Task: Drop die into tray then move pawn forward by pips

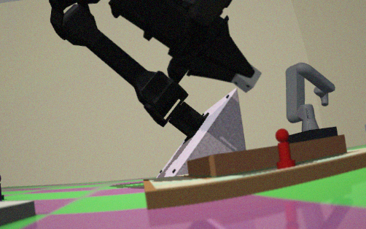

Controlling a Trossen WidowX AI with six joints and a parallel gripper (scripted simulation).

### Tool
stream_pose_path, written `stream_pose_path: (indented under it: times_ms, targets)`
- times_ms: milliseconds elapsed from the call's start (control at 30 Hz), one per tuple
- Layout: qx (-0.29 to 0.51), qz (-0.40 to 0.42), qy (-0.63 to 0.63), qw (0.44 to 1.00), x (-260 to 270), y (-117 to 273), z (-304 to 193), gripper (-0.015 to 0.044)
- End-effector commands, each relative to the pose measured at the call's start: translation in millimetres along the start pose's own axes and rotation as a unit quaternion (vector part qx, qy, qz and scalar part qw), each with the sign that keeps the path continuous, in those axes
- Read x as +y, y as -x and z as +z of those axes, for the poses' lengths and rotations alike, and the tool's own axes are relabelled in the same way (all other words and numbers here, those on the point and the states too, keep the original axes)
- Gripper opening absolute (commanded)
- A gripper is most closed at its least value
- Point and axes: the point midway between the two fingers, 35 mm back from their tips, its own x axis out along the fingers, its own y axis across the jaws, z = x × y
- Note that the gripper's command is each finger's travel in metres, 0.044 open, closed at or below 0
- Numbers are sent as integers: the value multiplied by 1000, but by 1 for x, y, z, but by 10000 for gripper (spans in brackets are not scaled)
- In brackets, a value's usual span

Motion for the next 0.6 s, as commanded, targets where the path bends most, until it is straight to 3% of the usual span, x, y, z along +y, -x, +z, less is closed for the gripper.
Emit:
stream_pose_path:
  times_ms: [0,167,333,400,567]
  targets:
    - [0,-1,0,1000,0,0,0,184]
    - [-3,3,-2,1000,2,25,28,315]
    - [5,7,-4,1000,3,25,29,440]
    - [72,29,-15,997,5,11,24,440]
    - [338,29,-15,941,5,-20,10,440]
